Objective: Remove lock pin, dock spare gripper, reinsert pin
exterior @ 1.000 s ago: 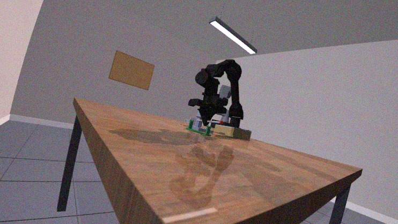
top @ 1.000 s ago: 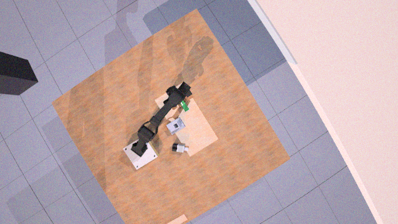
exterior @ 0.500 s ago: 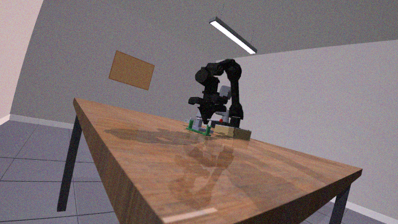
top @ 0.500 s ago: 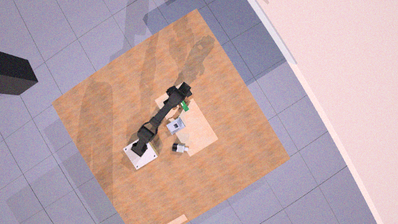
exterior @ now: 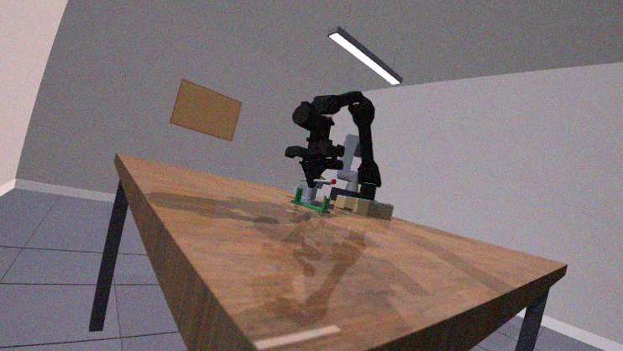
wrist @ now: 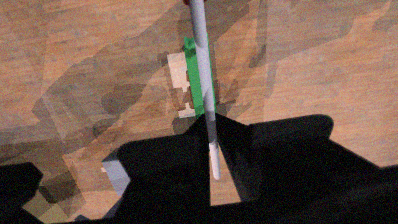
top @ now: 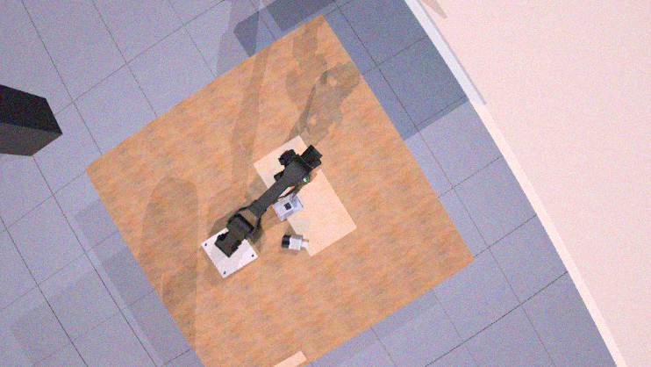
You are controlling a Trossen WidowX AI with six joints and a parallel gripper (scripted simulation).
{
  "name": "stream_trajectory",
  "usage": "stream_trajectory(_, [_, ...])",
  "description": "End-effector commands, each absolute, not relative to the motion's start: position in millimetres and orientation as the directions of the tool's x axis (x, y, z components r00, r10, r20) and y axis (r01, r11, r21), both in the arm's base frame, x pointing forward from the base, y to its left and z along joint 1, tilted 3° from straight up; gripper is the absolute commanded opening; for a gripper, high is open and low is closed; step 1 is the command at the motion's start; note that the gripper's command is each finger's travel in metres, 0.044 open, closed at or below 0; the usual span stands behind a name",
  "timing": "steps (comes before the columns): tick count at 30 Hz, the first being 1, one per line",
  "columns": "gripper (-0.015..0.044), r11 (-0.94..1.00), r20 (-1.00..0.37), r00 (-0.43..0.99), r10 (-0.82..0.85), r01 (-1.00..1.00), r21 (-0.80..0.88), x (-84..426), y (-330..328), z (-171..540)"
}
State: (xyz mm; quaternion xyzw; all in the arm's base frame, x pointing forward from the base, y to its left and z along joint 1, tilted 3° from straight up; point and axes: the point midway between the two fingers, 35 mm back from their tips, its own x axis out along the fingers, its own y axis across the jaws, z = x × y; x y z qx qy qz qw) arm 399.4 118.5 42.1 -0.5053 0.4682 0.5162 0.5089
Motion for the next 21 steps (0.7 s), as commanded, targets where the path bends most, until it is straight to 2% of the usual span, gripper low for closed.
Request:
stream_trajectory(1, [0.0000,-0.051,-0.998,0.025,0.052,-0.998,-0.028,398.7,108.3,45.1])
stream_trajectory(21, [0.0000,-0.052,-0.998,0.035,0.054,-0.998,-0.038,399.7,106.4,19.7])
